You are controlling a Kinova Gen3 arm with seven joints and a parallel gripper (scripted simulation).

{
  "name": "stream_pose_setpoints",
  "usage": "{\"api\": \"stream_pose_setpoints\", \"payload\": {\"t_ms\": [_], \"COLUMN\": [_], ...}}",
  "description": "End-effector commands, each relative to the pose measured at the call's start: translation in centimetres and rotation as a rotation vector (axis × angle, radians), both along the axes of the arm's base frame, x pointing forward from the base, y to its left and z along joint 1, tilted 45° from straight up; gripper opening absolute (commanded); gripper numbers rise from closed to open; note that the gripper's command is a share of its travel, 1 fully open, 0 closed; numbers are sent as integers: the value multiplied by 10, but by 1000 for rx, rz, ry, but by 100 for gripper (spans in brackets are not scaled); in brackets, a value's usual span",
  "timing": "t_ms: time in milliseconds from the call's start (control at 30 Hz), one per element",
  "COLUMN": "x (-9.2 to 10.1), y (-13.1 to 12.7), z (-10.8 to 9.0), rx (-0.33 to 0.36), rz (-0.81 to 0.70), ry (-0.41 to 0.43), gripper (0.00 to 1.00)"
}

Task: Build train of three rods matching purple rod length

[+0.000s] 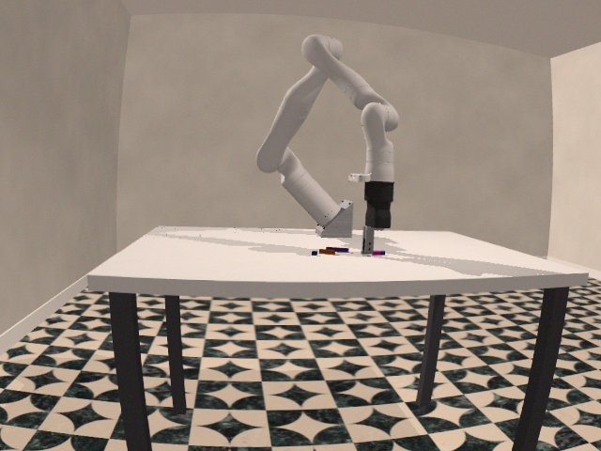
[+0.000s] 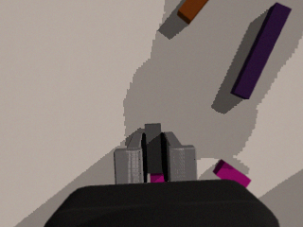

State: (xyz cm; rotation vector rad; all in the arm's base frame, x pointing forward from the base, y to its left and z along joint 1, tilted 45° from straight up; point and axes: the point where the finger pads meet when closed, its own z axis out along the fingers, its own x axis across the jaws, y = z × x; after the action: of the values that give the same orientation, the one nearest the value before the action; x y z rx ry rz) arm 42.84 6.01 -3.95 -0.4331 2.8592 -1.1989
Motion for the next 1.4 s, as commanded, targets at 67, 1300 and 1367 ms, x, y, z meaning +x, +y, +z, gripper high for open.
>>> {"api": "stream_pose_setpoints", "payload": {"t_ms": [67, 1300, 1367], "x": [0, 0, 0], "y": [0, 0, 0], "z": [-2, -2, -2], "rx": [-2, -2, -2], "rz": [12, 12, 12], "ry": [11, 11, 11], "gripper": [24, 54, 54]}}
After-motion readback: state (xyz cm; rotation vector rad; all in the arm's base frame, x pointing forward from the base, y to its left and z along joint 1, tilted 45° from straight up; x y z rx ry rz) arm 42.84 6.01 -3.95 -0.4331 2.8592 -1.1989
